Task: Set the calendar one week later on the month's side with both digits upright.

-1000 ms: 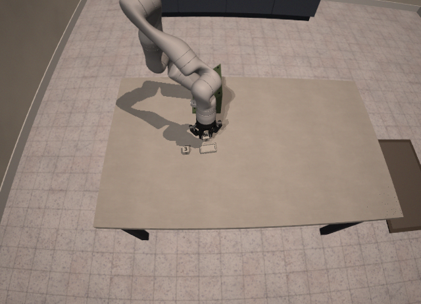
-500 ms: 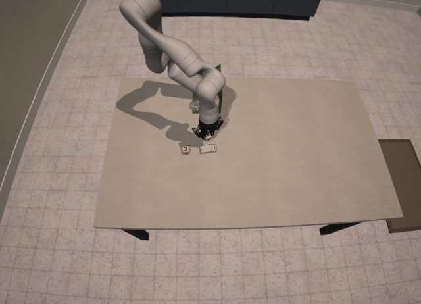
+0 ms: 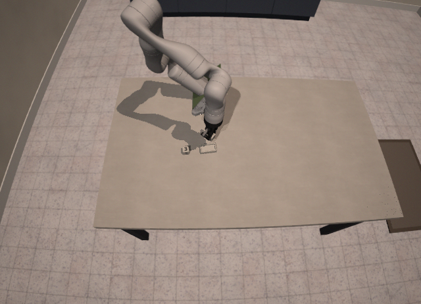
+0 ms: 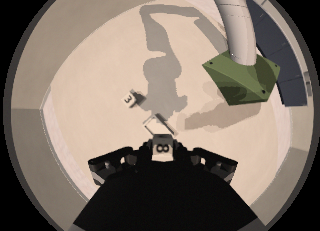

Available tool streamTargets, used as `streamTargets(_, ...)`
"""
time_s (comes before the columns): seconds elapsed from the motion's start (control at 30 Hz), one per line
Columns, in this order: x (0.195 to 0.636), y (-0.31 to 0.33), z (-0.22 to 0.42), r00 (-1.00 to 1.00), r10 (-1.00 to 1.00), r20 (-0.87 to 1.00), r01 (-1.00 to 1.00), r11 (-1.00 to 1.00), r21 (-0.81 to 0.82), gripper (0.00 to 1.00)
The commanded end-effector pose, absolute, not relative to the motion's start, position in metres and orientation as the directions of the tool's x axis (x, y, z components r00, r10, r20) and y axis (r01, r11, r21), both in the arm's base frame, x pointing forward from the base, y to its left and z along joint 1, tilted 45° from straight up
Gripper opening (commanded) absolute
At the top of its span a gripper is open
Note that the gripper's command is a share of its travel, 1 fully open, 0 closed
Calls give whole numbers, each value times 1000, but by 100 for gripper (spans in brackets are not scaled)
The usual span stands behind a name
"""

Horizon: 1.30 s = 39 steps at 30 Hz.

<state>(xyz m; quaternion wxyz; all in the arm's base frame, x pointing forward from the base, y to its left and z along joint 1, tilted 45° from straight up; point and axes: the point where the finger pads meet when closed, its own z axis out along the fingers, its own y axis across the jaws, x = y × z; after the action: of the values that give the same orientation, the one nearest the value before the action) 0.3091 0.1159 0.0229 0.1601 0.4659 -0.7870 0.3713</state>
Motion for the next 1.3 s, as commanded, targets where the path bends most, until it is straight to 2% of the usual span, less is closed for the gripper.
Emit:
streamTargets(0.0, 310, 113, 21, -447, -623, 642, -891, 242, -385, 26)
streamTargets(0.23, 307, 118, 11, -160, -659, 735, -984, 43, -176, 26)
streamTargets(0.47, 303, 125, 1, 160, -635, 756, -983, -169, 66, 26)
streamTargets(0.57, 303, 126, 0, 205, -626, 753, -975, -198, 101, 26)
streamTargets(0.97, 298, 140, -17, 680, -434, 591, -727, -500, 470, 26)
streamTargets(1.27, 296, 150, -25, 858, -278, 433, -505, -611, 609, 26)
